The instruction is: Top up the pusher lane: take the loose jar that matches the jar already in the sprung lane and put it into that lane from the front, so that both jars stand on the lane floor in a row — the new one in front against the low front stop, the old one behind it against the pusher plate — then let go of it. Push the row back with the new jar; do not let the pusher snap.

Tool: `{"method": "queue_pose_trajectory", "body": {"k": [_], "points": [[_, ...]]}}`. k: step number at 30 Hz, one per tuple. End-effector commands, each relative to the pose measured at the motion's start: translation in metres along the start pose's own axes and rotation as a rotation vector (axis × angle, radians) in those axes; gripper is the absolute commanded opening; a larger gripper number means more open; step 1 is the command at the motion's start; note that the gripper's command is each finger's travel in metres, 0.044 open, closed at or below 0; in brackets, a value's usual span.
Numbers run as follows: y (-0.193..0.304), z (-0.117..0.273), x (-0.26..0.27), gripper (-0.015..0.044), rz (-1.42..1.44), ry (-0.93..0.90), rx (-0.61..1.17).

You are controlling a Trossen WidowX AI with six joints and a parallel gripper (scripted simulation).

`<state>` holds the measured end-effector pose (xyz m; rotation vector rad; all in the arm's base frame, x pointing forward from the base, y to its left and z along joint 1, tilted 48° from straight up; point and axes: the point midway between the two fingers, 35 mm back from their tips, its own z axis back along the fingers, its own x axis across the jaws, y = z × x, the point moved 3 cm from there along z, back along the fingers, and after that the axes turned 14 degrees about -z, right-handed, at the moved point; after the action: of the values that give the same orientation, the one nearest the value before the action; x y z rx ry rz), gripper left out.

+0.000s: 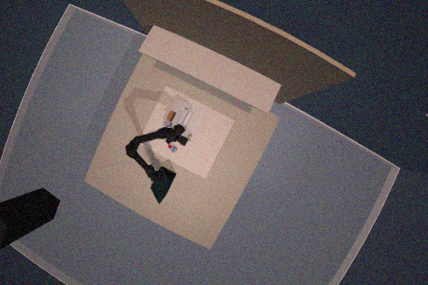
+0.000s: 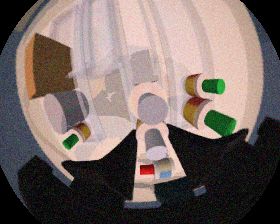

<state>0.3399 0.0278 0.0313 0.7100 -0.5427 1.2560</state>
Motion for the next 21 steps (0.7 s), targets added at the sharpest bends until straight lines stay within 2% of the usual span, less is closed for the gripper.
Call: {"method": "queue_pose_trajectory", "body": {"k": [1, 7, 21], "points": [[0.000, 0.000, 0.000, 0.0131, 0.004, -0.002, 0.001], [0.000, 0.000, 0.000, 0.0283, 0.004, -0.002, 0.001], [0.001, 0.020, -0.001, 0.0283, 0.004, -0.001, 0.001]]}}
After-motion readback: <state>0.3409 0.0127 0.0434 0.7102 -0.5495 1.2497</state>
